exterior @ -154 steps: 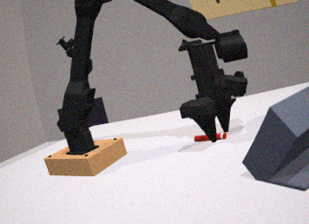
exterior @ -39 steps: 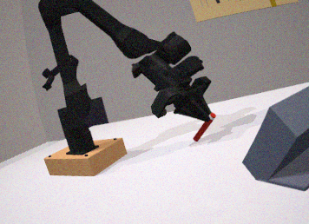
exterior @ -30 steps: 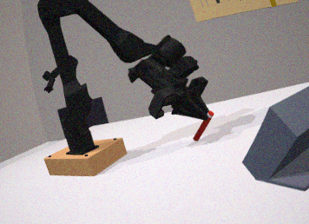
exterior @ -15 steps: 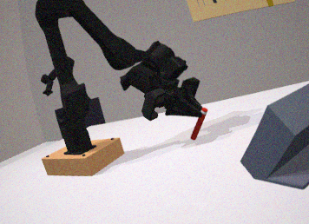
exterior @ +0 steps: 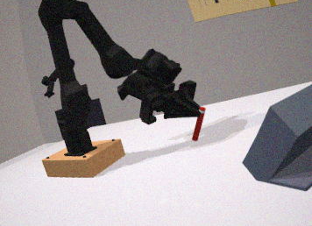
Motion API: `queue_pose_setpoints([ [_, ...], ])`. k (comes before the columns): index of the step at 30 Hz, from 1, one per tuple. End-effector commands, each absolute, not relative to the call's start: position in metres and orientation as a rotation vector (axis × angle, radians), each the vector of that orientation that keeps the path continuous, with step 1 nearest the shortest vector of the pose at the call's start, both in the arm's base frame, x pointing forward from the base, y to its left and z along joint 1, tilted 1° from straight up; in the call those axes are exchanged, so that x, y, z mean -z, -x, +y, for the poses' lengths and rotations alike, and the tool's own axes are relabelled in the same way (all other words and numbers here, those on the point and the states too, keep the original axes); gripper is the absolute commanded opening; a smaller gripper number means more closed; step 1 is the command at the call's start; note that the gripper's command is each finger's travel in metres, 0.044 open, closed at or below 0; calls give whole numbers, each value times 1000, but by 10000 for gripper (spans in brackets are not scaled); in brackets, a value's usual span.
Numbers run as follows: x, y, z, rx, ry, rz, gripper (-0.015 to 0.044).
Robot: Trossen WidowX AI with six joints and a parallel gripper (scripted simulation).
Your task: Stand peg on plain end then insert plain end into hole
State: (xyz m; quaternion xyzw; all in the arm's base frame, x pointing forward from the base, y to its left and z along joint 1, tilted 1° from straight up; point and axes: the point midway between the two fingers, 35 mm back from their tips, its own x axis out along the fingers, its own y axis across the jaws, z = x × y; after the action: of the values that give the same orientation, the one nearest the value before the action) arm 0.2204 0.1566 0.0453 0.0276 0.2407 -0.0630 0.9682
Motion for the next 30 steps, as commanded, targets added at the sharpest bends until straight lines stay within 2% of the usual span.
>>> queue_pose_setpoints([
  [1,-44,-217,156,129,-53,450,50],
  [30,-40,-197,158,134,-35,200,50],
])
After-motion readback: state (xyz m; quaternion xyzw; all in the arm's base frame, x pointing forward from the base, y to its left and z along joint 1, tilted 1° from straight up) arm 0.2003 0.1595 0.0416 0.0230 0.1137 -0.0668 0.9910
